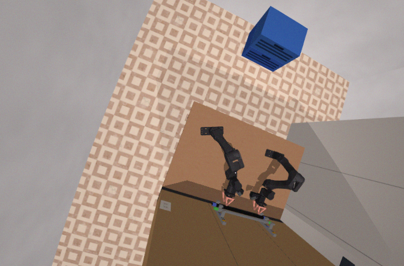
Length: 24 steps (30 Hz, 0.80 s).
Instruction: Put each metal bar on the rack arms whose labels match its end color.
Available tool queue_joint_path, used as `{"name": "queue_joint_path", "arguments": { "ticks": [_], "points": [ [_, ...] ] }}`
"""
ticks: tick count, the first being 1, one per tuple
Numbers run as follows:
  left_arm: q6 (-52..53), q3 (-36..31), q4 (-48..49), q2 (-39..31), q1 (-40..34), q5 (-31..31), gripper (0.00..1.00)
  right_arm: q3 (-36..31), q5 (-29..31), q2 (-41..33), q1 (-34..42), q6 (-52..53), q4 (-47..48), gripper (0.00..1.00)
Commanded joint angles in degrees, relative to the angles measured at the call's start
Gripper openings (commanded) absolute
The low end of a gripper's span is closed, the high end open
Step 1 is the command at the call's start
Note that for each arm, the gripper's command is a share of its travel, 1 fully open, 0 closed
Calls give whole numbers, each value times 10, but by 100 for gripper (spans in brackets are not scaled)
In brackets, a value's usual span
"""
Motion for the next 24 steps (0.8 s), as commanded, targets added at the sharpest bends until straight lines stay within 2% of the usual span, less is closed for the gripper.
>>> {"name": "queue_joint_path", "arguments": {
  "ticks": [1,24],
  "points": [
    [-2,24,-12,5,9,8,70,22,-7,8,-8,1,-14,69],
    [-2,88,-40,41,19,18,70,83,-27,41,-29,1,-42,69]
  ]
}}
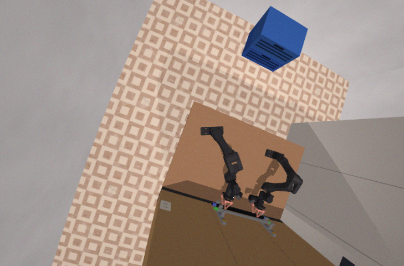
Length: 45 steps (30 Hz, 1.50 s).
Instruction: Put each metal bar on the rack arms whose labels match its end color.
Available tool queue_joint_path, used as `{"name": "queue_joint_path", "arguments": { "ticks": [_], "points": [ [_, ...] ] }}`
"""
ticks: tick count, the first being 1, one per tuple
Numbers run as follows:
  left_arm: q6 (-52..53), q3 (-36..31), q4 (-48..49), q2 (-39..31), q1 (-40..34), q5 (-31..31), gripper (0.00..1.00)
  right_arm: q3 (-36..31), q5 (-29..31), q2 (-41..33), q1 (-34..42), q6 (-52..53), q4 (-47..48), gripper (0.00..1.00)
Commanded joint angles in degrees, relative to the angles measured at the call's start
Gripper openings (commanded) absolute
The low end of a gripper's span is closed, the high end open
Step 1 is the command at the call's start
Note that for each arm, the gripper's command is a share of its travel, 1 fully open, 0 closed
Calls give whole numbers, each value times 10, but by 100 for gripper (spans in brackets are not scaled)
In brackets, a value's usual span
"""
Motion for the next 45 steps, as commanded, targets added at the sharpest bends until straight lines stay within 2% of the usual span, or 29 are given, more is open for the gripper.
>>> {"name": "queue_joint_path", "arguments": {
  "ticks": [1,16,18,45],
  "points": [
    [-2,19,-11,1,8,7,70,17,-5,5,-6,1,-12,69],
    [-2,20,-11,1,8,7,47,18,-5,6,-6,1,-13,46],
    [-2,20,-11,1,8,7,47,18,-5,6,-6,1,-13,46],
    [-2,20,-11,1,8,7,8,18,-5,6,-6,1,-13,7]
  ]
}}
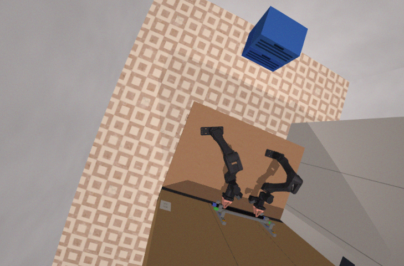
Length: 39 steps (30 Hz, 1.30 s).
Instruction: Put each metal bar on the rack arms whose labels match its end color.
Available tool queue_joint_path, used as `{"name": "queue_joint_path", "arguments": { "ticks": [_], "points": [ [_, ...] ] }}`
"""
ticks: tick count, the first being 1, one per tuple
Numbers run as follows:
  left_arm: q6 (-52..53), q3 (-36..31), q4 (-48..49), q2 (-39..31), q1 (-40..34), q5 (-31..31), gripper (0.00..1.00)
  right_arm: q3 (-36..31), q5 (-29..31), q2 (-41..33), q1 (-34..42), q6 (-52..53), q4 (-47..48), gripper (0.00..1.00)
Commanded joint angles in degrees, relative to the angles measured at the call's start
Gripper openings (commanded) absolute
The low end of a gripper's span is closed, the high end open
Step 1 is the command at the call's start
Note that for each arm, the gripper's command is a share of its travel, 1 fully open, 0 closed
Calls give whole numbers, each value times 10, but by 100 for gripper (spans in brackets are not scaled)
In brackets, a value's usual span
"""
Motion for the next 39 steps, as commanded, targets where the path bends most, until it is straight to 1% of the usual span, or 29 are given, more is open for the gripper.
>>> {"name": "queue_joint_path", "arguments": {
  "ticks": [1,5,39],
  "points": [
    [-2,10,-17,0,6,5,7,11,-3,4,-4,2,-11,6],
    [-2,10,-17,0,6,5,0,11,-3,4,-4,2,-11,0],
    [-2,3,-14,-4,6,4,0,5,-1,1,-2,2,-8,0]
  ]
}}
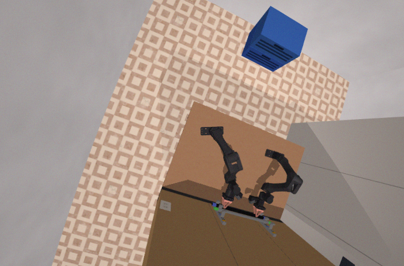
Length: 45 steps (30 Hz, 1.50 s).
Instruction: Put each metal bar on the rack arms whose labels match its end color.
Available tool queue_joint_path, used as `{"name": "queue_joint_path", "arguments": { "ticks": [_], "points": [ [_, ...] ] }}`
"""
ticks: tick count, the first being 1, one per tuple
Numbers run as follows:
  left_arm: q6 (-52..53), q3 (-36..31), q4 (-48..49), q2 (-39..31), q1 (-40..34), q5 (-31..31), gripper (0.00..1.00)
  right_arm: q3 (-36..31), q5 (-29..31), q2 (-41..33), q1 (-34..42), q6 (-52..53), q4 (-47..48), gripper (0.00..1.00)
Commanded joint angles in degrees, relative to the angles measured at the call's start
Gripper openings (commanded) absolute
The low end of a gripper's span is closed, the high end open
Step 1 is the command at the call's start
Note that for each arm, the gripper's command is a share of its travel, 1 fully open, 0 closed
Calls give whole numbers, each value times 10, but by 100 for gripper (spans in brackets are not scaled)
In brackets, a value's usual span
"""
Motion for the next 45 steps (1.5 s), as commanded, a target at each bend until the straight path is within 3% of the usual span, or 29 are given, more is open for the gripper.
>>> {"name": "queue_joint_path", "arguments": {
  "ticks": [1,45],
  "points": [
    [-2,3,-14,-4,6,4,0,6,-1,1,-2,2,-8,0],
    [-2,20,-93,-66,5,4,0,21,-1,-48,-2,2,-71,0]
  ]
}}
